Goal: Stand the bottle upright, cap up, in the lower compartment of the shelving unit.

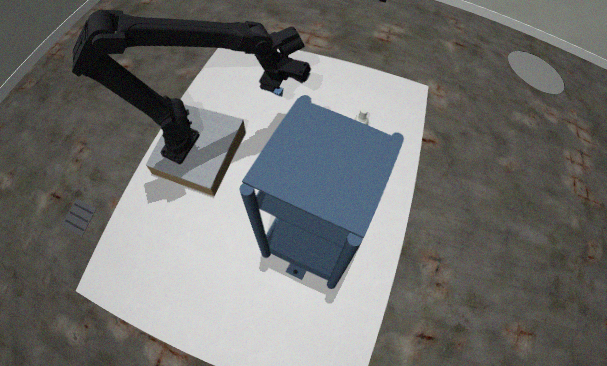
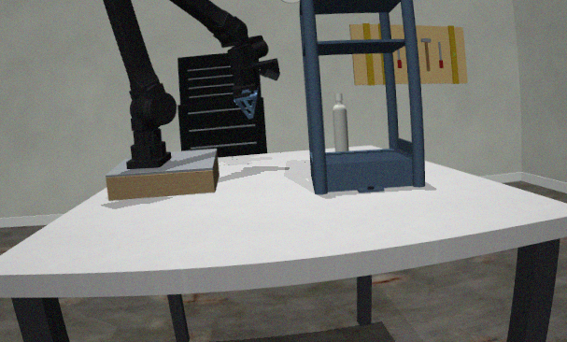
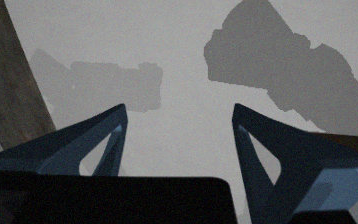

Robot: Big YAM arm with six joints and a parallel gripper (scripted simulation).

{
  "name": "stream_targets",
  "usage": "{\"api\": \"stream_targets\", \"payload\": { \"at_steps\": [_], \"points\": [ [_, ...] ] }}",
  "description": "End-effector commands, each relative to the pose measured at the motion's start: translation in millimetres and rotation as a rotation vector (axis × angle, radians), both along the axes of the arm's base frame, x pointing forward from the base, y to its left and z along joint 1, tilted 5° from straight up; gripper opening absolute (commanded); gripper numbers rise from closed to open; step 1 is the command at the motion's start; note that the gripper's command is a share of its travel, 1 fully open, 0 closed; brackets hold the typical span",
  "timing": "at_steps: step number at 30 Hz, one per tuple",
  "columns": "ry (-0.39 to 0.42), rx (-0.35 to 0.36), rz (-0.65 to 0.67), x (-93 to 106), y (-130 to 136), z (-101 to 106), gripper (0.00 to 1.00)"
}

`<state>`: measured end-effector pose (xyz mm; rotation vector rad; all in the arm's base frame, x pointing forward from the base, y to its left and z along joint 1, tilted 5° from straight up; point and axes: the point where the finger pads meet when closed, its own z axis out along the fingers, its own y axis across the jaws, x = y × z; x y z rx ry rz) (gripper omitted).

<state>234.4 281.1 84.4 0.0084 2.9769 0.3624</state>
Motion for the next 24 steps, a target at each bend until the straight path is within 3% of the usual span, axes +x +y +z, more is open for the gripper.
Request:
{"api": "stream_targets", "payload": {
  "at_steps": [1, 11, 13, 24],
  "points": [
    [-0.097, 0.05, 0.068, 27.3, 5.3, -10.6, 0.73],
    [-0.427, 0.137, 0.186, 87.6, -0.2, -31.4, 0.73],
    [-0.427, 0.137, 0.186, 87.6, -0.2, -31.4, 0.73],
    [-0.802, 0.123, 0.271, 130.9, -30.7, -25.5, 0.73]
  ]
}}
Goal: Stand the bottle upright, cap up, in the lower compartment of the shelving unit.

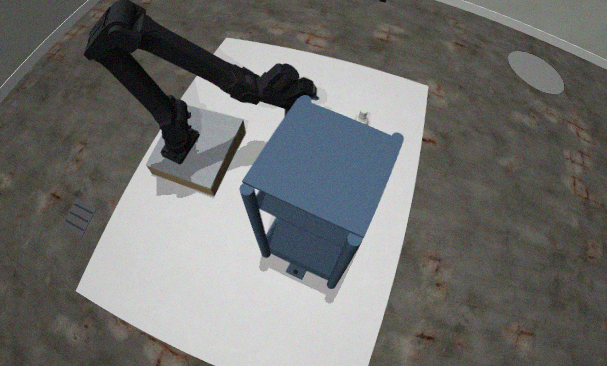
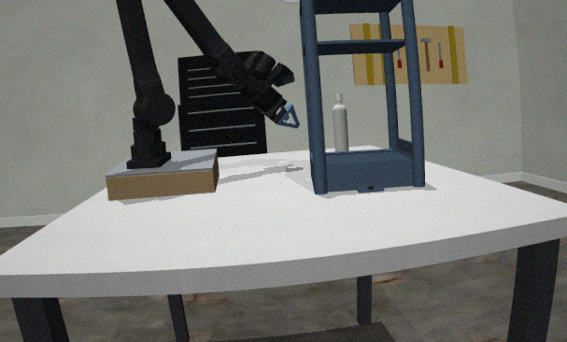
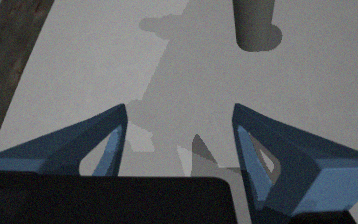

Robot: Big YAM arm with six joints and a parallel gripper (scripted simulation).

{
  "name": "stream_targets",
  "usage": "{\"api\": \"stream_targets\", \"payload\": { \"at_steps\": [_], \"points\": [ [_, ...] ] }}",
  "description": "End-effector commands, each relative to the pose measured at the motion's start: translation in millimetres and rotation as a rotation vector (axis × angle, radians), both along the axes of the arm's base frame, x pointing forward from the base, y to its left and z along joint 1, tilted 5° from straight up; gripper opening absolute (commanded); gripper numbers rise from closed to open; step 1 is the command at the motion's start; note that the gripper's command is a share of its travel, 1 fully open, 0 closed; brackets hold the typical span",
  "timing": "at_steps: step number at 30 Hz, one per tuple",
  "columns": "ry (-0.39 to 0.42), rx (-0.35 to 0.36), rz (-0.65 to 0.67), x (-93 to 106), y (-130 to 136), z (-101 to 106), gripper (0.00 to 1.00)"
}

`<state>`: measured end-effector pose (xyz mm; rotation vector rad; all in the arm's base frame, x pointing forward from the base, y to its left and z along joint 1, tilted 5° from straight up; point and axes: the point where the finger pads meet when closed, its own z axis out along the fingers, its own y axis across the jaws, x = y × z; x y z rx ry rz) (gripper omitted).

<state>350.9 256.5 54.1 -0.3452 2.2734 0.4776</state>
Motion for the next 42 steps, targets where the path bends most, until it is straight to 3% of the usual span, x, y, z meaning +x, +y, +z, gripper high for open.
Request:
{"api": "stream_targets", "payload": {
  "at_steps": [1, 4, 6, 13, 19, 42],
  "points": [
    [-0.152, -0.022, 0.045, 16.7, -9.4, 6.4, 0.73],
    [-0.239, -0.034, 0.046, 22.3, -19.5, 11.7, 0.73],
    [-0.239, -0.034, 0.046, 22.3, -19.5, 11.7, 0.73],
    [-0.398, -0.066, 0.038, 28.8, -40.4, 24.4, 0.73],
    [-0.481, -0.089, 0.028, 30.1, -52.4, 32.6, 0.73],
    [-0.538, -0.093, 0.015, 35.4, -56.9, 44.2, 0.73]
  ]
}}
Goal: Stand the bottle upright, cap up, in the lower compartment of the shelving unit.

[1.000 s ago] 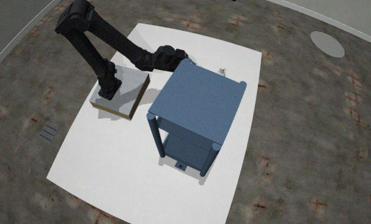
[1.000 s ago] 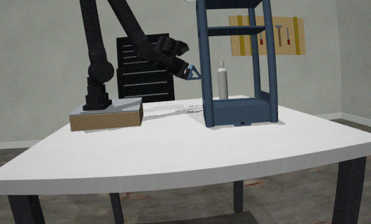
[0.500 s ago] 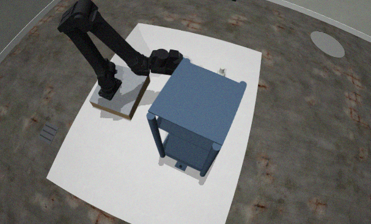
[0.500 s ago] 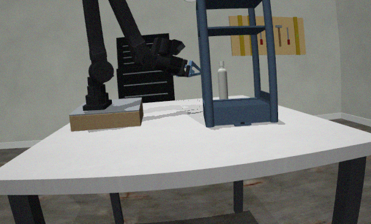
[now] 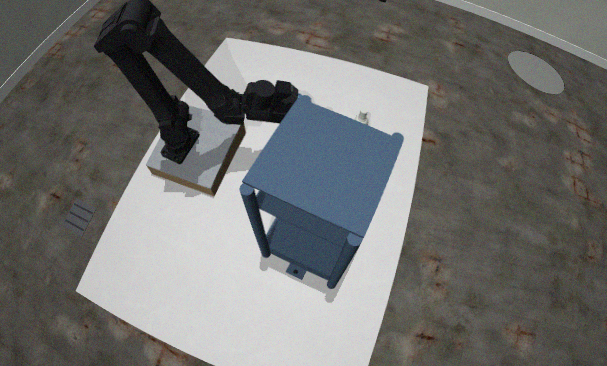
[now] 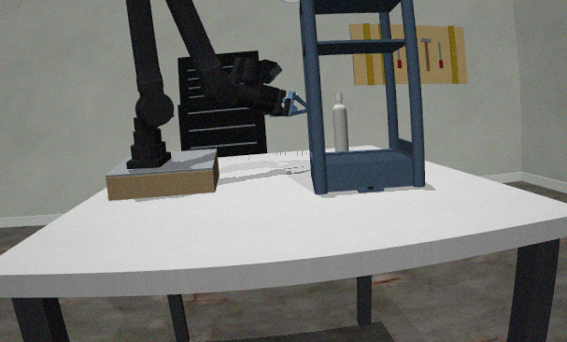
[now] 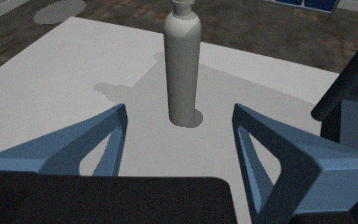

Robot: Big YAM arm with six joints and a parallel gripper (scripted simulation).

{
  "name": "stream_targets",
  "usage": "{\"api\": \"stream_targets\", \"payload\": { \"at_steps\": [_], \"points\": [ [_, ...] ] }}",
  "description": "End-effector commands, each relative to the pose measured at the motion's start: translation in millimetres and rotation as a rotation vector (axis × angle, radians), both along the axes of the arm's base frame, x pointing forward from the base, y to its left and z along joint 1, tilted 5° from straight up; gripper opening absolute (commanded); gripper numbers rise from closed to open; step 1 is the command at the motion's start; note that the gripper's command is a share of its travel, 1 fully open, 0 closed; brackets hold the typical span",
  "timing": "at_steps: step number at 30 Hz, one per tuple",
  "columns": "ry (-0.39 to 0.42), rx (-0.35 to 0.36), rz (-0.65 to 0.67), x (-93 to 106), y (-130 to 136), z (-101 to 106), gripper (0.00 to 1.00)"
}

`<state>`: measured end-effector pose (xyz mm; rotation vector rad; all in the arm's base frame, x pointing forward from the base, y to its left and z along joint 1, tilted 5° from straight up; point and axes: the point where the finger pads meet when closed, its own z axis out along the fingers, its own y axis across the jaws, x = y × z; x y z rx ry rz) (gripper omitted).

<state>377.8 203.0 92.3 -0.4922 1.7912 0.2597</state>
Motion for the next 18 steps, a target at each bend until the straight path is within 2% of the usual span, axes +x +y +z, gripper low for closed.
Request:
{"api": "stream_targets", "payload": {
  "at_steps": [1, 18],
  "points": [
    [-0.022, 0.006, -0.017, 8.6, -3.3, 6.0, 0.73],
    [-0.02, 0.01, -0.018, 10.0, -2.6, 6.5, 0.73]
  ]
}}
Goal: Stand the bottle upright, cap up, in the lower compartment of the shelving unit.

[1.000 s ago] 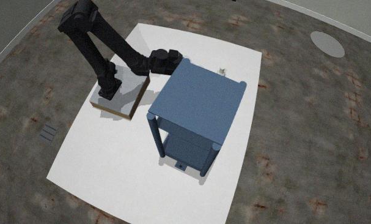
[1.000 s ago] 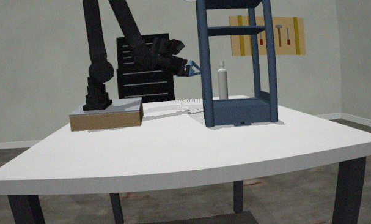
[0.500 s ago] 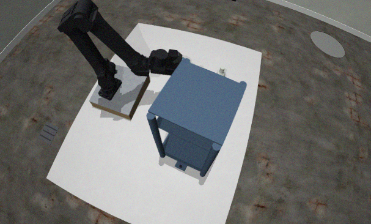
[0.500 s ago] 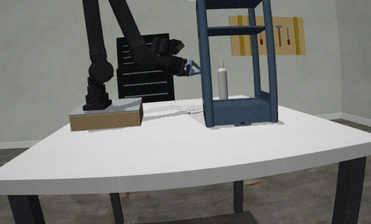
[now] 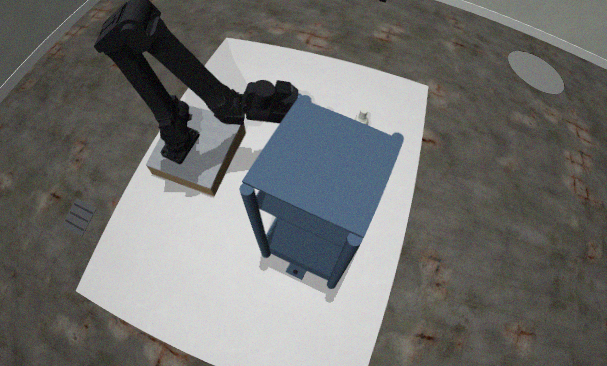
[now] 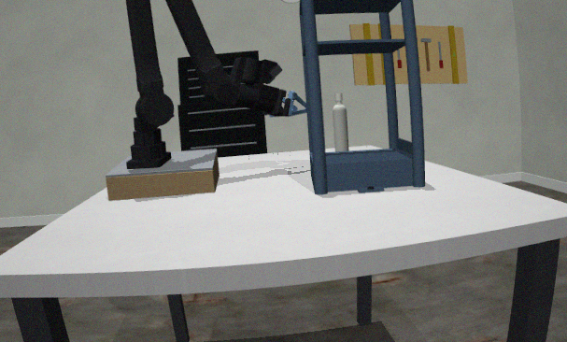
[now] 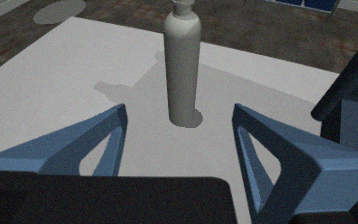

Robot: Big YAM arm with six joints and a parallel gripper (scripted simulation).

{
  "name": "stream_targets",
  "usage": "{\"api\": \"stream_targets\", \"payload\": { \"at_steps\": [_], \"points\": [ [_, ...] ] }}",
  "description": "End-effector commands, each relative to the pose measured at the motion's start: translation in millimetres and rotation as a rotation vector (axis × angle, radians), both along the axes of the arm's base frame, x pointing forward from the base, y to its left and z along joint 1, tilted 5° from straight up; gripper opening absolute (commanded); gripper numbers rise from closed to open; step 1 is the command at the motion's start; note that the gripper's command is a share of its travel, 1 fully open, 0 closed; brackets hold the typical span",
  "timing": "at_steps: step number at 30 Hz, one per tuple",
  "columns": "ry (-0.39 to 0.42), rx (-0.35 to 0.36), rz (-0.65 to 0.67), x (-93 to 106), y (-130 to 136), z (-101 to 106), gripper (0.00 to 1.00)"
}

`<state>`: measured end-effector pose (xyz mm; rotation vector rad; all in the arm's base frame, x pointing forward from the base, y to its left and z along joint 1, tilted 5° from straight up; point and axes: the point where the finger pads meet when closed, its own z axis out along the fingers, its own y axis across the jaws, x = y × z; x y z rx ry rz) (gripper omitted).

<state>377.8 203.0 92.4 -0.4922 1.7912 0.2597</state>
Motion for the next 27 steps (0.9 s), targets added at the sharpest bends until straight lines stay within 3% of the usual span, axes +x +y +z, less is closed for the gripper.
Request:
{"api": "stream_targets", "payload": {
  "at_steps": [1, 15, 27],
  "points": [
    [-0.021, 0.01, -0.018, 10.5, -2.3, 6.5, 0.73],
    [-0.039, 0.019, -0.016, 27.1, 6.1, 9.7, 0.73],
    [-0.043, 0.016, -0.012, 57.8, 20.4, 1.0, 0.73]
  ]
}}
